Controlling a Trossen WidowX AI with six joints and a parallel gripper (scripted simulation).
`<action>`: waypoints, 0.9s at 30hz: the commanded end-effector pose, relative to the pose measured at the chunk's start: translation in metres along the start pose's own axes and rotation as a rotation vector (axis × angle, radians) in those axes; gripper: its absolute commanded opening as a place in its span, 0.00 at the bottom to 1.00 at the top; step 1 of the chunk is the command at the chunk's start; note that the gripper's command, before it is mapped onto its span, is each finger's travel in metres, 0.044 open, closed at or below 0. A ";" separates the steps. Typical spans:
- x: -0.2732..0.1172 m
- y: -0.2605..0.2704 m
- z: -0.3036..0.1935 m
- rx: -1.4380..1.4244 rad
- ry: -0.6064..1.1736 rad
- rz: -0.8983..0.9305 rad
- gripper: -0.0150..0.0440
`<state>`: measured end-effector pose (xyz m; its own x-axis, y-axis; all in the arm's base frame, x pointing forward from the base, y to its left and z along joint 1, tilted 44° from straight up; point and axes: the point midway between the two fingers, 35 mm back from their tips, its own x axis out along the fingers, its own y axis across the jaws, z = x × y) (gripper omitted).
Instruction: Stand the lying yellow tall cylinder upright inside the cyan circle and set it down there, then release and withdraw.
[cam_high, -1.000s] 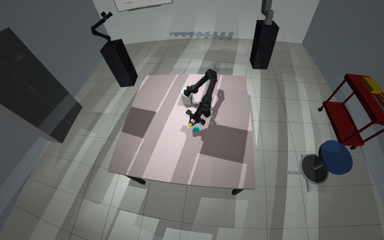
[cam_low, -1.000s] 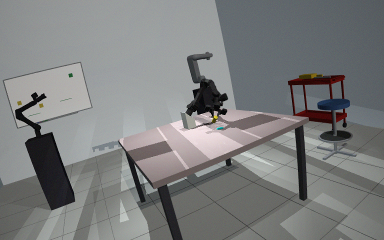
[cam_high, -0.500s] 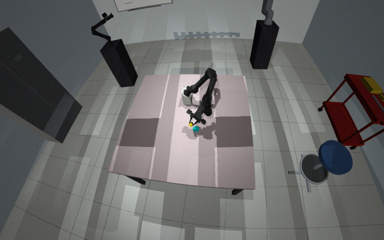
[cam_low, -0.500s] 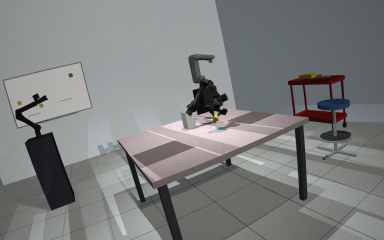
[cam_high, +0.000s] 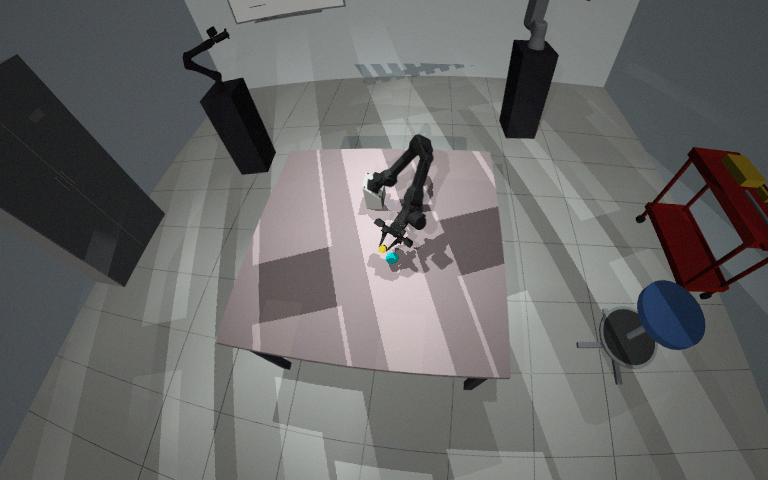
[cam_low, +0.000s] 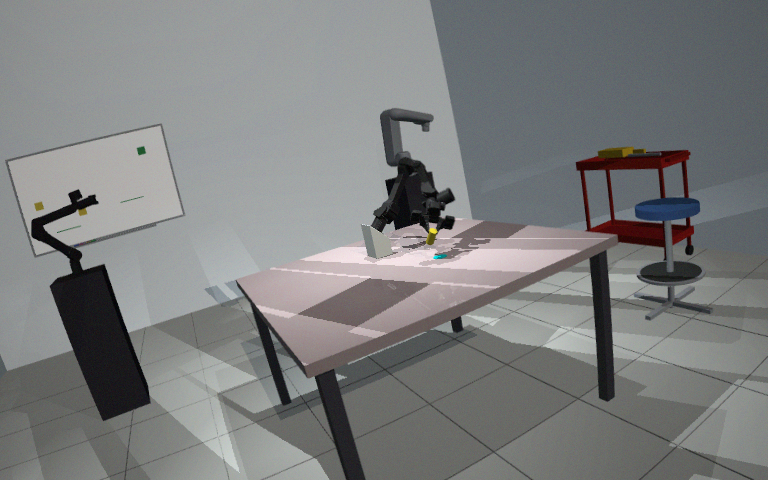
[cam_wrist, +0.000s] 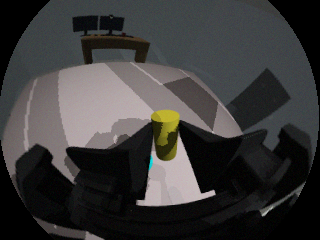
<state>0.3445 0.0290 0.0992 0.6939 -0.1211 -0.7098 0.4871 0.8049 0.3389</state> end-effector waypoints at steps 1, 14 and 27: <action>-0.002 0.000 0.002 0.016 -0.031 0.003 0.43; -0.009 0.002 0.004 0.058 -0.117 0.019 0.43; -0.016 0.002 0.005 0.107 -0.201 0.040 0.43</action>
<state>0.3376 0.0308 0.1115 0.7902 -0.2004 -0.5791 0.5008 0.7558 0.4218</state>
